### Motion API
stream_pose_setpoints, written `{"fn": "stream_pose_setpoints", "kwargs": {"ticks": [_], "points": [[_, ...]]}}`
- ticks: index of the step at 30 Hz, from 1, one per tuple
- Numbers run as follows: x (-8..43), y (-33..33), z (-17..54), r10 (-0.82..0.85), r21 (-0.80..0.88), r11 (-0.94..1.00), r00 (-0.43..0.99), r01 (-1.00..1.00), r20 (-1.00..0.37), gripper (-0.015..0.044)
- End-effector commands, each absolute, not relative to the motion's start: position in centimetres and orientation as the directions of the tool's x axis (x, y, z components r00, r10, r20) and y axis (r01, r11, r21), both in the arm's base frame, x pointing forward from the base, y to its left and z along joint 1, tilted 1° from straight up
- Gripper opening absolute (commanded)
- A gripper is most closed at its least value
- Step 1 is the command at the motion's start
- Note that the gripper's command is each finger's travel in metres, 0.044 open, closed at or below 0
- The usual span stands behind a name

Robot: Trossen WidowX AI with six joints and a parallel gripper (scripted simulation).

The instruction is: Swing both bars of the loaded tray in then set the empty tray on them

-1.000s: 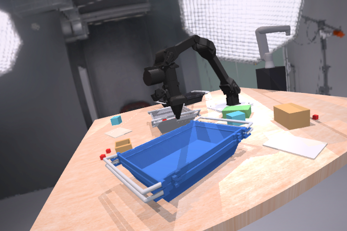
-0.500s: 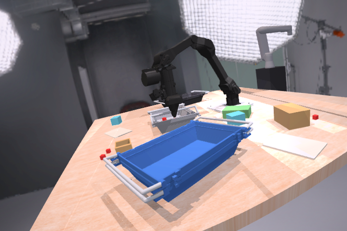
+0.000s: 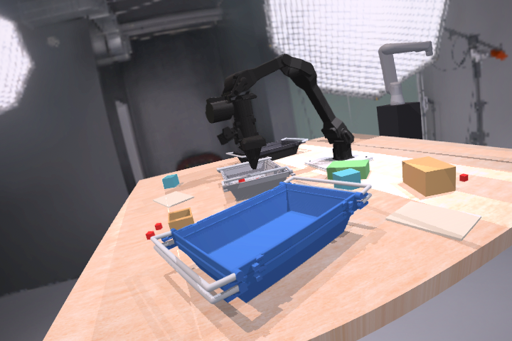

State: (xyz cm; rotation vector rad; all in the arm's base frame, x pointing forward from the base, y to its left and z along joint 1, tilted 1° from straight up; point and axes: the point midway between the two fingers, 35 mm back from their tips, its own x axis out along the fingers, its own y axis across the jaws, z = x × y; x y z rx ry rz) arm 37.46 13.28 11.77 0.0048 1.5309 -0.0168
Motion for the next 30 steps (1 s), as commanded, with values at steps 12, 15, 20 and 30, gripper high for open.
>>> {"fn": "stream_pose_setpoints", "kwargs": {"ticks": [12,15,20,30], "points": [[37.48,13.33,12.13,-0.007,-0.006,1.0,0.043,0.013,-0.999,0.0081],[37.48,13.33,12.13,-0.007,-0.006,1.0,0.043,0.013,-0.999,0.0081],[37.48,13.33,12.13,-0.007,-0.006,1.0,0.043,0.013,-0.999,0.0081],[37.48,13.33,12.13,-0.007,-0.006,1.0,0.043,0.013,-0.999,0.0]]}}
